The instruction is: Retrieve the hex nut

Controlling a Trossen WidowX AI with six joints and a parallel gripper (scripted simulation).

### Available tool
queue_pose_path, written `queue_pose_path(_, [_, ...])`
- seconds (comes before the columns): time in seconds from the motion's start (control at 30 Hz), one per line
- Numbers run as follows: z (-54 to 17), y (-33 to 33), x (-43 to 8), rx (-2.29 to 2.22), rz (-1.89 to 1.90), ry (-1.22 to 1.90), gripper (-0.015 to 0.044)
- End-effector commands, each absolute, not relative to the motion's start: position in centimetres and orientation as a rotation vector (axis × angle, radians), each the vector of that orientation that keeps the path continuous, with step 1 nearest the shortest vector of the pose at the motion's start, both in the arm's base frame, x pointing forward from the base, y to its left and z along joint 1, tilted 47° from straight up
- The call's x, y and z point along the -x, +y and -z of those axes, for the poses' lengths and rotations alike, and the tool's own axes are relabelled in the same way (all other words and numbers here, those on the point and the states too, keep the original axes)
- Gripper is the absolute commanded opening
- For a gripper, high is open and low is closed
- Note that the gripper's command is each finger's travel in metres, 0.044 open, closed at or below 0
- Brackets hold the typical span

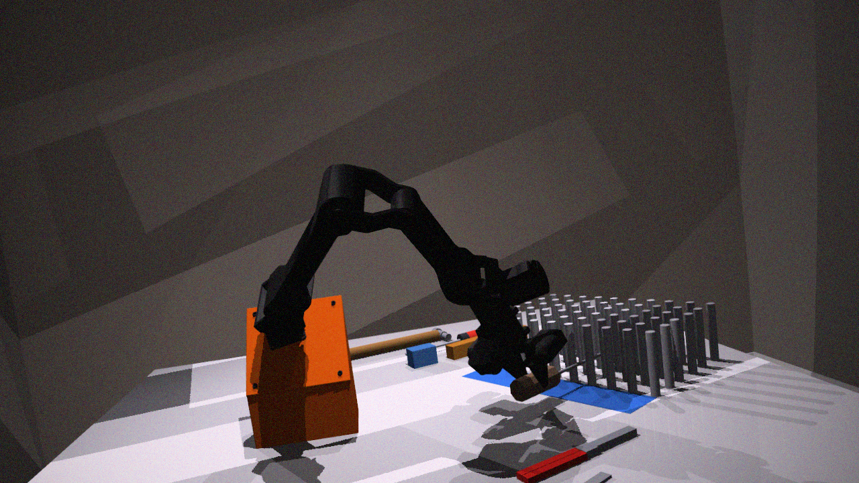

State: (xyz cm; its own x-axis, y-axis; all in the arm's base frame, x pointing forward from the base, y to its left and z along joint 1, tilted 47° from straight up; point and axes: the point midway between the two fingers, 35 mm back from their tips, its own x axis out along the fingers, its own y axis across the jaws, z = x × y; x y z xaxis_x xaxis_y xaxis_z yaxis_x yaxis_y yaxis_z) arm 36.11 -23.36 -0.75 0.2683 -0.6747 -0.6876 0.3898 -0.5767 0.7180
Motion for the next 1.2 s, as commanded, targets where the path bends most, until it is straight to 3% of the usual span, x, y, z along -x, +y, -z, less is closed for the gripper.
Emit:
queue_pose_path(0.0, [0.7,-23.3,-36.7,-1.637,1.466,-0.271,0.0])
queue_pose_path(1.17, [1.6,-22.9,-38.8,-1.638,1.465,-0.272,0.0])
